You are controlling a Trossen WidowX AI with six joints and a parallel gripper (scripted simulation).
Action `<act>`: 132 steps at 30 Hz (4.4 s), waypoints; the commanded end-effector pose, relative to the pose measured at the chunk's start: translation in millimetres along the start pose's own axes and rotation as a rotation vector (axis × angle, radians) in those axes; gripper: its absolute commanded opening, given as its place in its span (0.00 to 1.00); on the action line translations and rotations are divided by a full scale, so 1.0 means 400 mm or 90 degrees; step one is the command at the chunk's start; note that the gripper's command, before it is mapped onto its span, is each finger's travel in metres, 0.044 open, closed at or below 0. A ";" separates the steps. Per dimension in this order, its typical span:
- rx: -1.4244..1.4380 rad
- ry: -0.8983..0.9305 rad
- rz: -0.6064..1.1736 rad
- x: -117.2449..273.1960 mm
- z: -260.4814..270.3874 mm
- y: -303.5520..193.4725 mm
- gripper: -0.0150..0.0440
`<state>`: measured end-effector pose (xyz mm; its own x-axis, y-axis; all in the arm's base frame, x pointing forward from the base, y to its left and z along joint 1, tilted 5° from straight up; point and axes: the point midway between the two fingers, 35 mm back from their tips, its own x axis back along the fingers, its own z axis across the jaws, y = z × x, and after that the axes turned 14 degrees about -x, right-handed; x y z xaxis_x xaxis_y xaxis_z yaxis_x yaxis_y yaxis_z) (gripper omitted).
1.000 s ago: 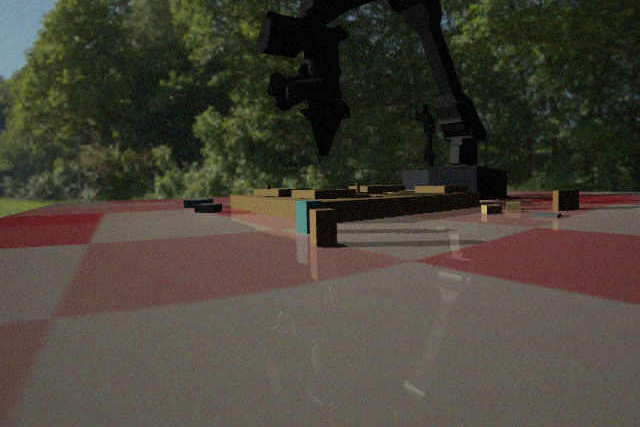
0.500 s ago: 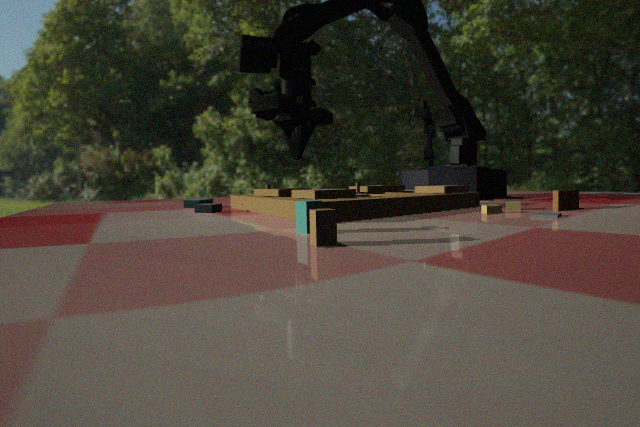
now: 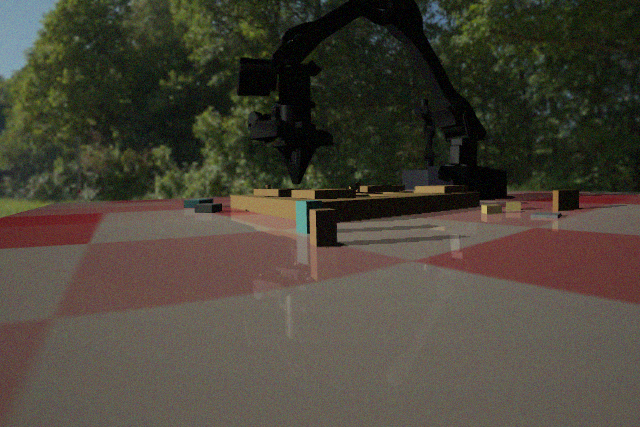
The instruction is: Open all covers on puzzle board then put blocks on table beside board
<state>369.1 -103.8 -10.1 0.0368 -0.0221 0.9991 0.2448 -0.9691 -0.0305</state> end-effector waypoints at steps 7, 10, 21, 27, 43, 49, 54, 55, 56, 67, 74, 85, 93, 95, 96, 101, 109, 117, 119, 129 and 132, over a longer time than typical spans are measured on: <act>-0.003 -0.001 -0.002 -0.030 -0.002 -0.002 0.25; -0.003 -0.001 -0.002 -0.037 -0.001 -0.002 0.25; -0.003 -0.001 -0.002 -0.050 -0.001 -0.002 0.25; -0.003 -0.001 -0.001 -0.054 0.000 -0.016 0.25; -0.326 -0.001 -0.001 -0.058 0.001 -0.032 0.25; -0.697 -0.001 -0.001 -0.058 0.001 -0.031 0.25; -0.864 0.000 -0.001 -0.055 0.001 -0.031 0.25; -0.892 0.000 -0.001 -0.053 0.001 -0.031 0.25; -0.927 0.000 -0.001 -0.051 0.001 -0.030 0.25; -0.873 0.000 -0.001 -0.028 0.000 -0.030 0.25; -0.801 -0.002 -0.002 0.025 0.002 -0.029 0.50; -0.703 0.000 -0.001 0.105 0.000 -0.030 0.50; -0.703 0.000 -0.001 0.063 0.001 -0.029 0.50; -0.703 0.000 -0.001 0.046 0.001 -0.029 0.50; -0.703 0.000 -0.001 0.037 0.001 -0.029 0.50; -0.703 0.000 -0.001 0.016 0.000 -0.030 0.50; -0.703 0.000 -0.001 0.016 0.000 -0.030 0.50; -0.703 0.000 -0.001 0.016 0.000 -0.029 0.50; -0.703 0.000 -0.001 0.016 0.000 -0.028 0.50; -0.703 0.000 -0.001 0.016 0.000 -0.028 0.50; -0.703 0.000 -0.001 0.016 0.000 -0.028 0.50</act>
<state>366.2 -92.8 -3.1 0.0390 -0.0213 0.9990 -0.7582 -0.6518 0.0157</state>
